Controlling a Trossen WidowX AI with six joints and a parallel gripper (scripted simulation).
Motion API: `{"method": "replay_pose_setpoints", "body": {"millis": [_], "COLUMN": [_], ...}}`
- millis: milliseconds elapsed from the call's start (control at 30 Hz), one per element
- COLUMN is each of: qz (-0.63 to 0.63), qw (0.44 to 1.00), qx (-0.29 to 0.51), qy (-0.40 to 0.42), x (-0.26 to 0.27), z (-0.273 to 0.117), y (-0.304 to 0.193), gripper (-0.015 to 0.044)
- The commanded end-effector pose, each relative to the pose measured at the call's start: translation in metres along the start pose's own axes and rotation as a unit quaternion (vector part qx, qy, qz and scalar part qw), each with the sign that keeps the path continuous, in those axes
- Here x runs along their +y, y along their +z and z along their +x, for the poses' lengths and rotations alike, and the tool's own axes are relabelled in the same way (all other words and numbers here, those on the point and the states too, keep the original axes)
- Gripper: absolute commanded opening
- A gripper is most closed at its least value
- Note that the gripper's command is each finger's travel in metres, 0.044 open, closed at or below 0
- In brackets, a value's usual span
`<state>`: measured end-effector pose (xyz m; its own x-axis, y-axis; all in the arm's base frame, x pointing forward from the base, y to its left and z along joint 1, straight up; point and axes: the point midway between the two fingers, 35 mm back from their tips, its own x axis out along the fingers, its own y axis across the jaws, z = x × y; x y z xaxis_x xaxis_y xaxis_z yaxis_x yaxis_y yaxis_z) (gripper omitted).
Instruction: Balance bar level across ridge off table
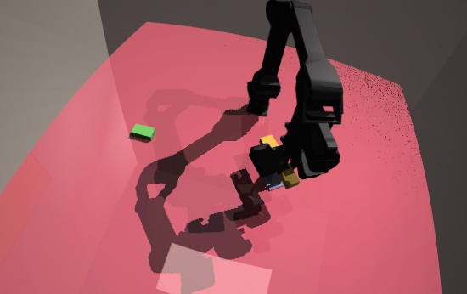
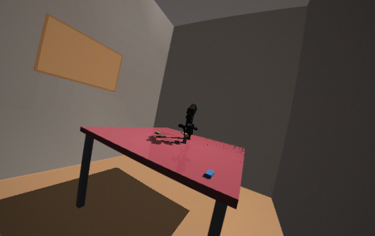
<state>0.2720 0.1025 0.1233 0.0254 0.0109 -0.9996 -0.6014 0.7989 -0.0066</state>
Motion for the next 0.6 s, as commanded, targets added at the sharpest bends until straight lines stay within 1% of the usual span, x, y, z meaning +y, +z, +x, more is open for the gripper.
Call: {"method": "replay_pose_setpoints", "body": {"millis": [0,567], "qz": [0.0,0.0], "qw": [1.0,1.0], "qx": [0.0,0.0], "qy": [-0.001,-0.001], "x": [-0.0002,-0.0002], "z": [0.0005,0.002], "y": [0.0,0.0], "gripper": [0.0,0.0]}}
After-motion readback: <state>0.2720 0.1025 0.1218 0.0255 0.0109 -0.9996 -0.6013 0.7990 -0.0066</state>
